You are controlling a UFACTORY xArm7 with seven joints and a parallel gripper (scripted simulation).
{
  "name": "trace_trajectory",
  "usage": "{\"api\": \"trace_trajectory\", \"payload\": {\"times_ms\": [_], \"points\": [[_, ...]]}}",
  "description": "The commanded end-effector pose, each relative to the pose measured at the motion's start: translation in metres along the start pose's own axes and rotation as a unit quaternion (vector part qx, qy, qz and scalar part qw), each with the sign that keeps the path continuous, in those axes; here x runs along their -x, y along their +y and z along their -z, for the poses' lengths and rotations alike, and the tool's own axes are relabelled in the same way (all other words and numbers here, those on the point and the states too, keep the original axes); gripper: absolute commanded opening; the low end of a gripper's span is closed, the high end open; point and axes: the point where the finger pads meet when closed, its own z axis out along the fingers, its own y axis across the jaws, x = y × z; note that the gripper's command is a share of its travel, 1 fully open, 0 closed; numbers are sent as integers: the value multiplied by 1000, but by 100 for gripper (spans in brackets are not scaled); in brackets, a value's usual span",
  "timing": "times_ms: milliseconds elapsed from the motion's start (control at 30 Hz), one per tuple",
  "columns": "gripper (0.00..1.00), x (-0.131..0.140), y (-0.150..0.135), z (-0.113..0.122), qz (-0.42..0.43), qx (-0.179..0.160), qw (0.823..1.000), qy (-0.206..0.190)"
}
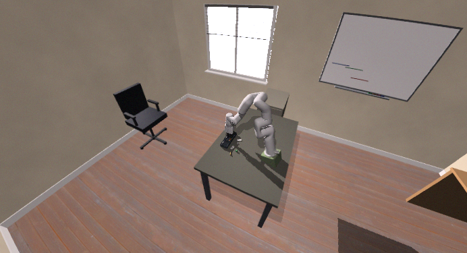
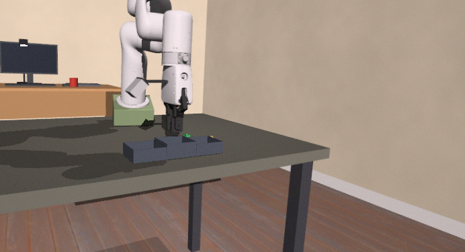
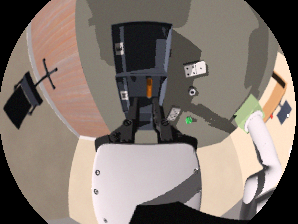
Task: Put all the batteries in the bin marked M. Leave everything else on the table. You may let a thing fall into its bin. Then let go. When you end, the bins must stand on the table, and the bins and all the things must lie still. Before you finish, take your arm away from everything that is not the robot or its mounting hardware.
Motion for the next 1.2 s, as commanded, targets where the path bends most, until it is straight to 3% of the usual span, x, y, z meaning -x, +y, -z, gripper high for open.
{"api": "trace_trajectory", "payload": {"times_ms": [0, 1167], "points": [[100, 0, -1, 6, 0, -2, 1000, 0], [100, 0, -1, 130, 0, -2, 1000, 0]]}}
